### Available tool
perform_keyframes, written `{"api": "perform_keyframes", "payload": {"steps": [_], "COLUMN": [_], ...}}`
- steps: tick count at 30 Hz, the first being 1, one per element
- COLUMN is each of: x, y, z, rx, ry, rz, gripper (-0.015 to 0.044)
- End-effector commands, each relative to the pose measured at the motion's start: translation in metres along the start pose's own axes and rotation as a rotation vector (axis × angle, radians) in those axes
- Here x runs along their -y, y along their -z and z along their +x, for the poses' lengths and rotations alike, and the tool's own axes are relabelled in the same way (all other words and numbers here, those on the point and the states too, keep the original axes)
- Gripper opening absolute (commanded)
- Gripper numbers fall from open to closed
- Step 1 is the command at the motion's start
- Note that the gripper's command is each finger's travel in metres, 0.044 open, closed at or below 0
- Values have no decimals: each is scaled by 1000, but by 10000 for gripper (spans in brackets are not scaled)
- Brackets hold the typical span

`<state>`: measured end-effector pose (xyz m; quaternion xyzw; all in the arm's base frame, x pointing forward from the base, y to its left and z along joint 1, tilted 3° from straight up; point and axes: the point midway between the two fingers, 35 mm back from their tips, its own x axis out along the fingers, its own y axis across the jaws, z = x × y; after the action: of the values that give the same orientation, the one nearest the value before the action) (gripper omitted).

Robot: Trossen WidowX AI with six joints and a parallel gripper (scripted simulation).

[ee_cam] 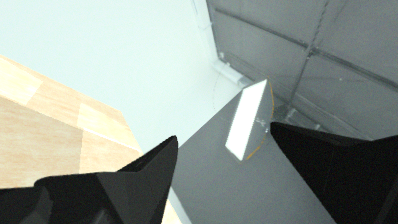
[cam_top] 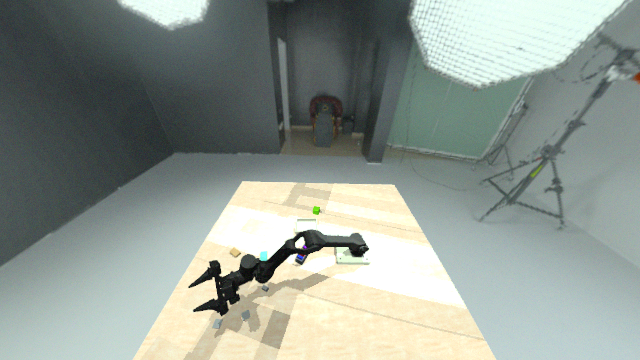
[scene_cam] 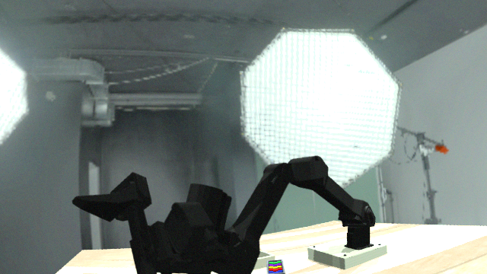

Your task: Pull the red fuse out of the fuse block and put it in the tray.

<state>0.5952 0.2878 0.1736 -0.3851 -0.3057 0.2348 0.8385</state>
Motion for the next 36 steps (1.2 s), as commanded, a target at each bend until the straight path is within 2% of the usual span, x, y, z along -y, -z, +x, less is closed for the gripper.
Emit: {"api": "perform_keyframes", "payload": {"steps": [1, 7, 12, 13, 24, 36], "x": [0, 7, 10, 10, 11, 21], "y": [1, 32, 54, 57, 58, -7], "z": [0, -16, -50, -58, -187, -361], "rx": [-7, -254, -512, -566, -1198, -1948], "ry": [-5, -131, -204, -214, -199, 40], "rz": [9, 284, 534, 583, 1067, 1384], "gripper": [374, 216, 85, 73, 73, 73]}}
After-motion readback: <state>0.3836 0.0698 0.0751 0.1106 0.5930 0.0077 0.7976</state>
